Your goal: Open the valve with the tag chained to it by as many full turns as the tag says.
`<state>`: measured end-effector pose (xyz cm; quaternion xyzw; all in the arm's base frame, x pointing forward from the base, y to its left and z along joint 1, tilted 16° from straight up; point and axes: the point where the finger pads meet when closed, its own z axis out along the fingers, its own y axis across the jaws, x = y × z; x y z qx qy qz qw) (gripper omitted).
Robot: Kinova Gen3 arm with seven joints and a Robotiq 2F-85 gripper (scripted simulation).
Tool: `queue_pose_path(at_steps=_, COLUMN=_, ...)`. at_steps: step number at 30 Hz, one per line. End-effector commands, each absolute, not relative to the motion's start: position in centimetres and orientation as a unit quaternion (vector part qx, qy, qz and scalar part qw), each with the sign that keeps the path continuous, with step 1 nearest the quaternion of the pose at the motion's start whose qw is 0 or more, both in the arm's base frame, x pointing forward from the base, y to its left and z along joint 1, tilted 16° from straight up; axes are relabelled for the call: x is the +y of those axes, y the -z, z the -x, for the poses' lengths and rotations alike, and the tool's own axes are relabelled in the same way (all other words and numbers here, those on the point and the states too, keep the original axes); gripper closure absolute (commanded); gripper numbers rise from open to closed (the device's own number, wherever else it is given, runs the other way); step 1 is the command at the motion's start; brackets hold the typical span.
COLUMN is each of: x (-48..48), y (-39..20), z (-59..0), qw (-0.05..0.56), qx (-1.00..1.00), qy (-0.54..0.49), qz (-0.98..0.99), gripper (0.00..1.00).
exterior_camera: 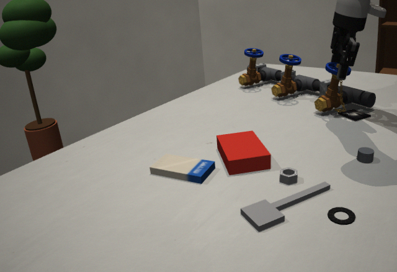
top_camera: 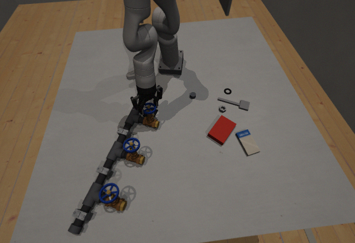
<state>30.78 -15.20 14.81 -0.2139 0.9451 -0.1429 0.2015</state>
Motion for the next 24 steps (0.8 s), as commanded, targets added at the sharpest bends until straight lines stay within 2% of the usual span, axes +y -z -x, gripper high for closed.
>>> queue_pose_path(at_steps=1, x=-15.20, y=-14.82, z=-30.79, qw=0.202, qx=0.940, qy=0.154, qz=0.226, gripper=0.29)
queue_pose_path(at_steps=24, x=-15.20, y=-14.82, z=-30.79, qw=0.192, qx=0.924, qy=0.167, qz=0.286, gripper=0.29)
